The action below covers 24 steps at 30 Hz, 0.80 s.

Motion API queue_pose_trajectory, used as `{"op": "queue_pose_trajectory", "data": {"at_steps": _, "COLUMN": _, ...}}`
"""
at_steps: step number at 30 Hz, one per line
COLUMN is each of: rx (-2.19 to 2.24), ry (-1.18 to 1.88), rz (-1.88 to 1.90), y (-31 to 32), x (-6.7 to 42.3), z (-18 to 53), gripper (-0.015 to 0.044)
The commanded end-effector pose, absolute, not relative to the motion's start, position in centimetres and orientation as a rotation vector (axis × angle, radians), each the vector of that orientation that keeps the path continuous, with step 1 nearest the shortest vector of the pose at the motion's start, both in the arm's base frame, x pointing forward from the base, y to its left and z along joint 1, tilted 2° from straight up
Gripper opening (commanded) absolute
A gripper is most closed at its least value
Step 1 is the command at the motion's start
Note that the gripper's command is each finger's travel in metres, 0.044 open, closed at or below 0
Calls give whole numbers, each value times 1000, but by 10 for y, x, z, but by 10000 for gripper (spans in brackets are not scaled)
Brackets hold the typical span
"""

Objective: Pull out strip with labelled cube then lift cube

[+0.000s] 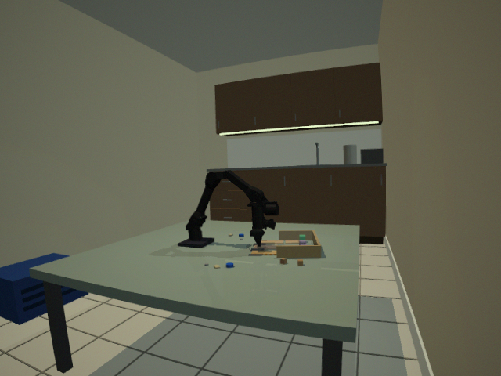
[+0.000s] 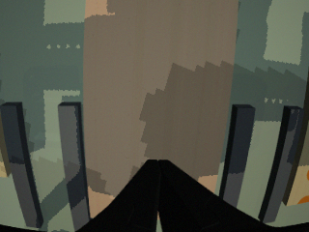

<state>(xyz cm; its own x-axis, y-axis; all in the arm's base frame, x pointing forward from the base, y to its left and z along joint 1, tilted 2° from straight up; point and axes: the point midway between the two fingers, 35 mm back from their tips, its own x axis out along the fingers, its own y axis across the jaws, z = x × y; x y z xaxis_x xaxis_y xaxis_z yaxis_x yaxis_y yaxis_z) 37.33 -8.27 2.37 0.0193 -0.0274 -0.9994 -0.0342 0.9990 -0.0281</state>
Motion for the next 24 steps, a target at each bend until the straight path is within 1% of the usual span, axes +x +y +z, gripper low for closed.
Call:
{"op": "queue_pose_trajectory", "data": {"at_steps": 1, "rx": -45, "ry": 1569, "rz": 10, "y": -83, "x": 362, "z": 20, "gripper": 0}}
{"op": "queue_pose_trajectory", "data": {"at_steps": 24, "rx": -45, "ry": 1572, "rz": 10, "y": -86, "x": 327, "z": 18, "gripper": 0}}
